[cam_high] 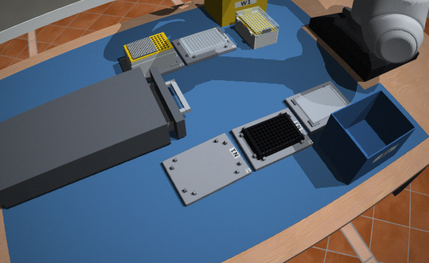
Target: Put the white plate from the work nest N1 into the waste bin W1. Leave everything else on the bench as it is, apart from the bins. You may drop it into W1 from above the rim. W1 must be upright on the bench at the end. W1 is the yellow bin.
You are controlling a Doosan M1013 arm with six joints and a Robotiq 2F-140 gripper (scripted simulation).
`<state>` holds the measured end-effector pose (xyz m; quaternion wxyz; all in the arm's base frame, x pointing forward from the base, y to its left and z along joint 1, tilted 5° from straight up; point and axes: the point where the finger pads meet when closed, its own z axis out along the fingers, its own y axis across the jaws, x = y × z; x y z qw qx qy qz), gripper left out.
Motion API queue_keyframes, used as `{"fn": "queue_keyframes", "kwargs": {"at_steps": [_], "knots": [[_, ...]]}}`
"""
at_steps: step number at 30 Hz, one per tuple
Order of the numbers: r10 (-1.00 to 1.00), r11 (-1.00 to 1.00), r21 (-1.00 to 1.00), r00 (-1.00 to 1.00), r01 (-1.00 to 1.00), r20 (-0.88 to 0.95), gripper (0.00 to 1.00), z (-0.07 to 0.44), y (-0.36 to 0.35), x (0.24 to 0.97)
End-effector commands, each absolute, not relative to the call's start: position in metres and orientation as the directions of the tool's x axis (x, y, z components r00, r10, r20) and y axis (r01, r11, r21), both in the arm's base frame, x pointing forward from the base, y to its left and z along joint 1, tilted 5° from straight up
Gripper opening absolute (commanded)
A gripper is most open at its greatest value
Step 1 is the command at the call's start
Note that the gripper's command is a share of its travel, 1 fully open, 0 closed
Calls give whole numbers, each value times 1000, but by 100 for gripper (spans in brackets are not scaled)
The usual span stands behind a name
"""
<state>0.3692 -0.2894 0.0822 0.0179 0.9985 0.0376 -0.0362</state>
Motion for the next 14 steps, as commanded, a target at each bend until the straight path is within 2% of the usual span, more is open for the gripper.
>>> {"fn": "queue_keyframes", "kwargs": {"at_steps": [1, 14], "knots": [[74, -997, 33, 995, 76, -74, 70, 85, -289, 369], [74, -997, 33, 995, 76, -74, 70, 89, -289, 370]]}}
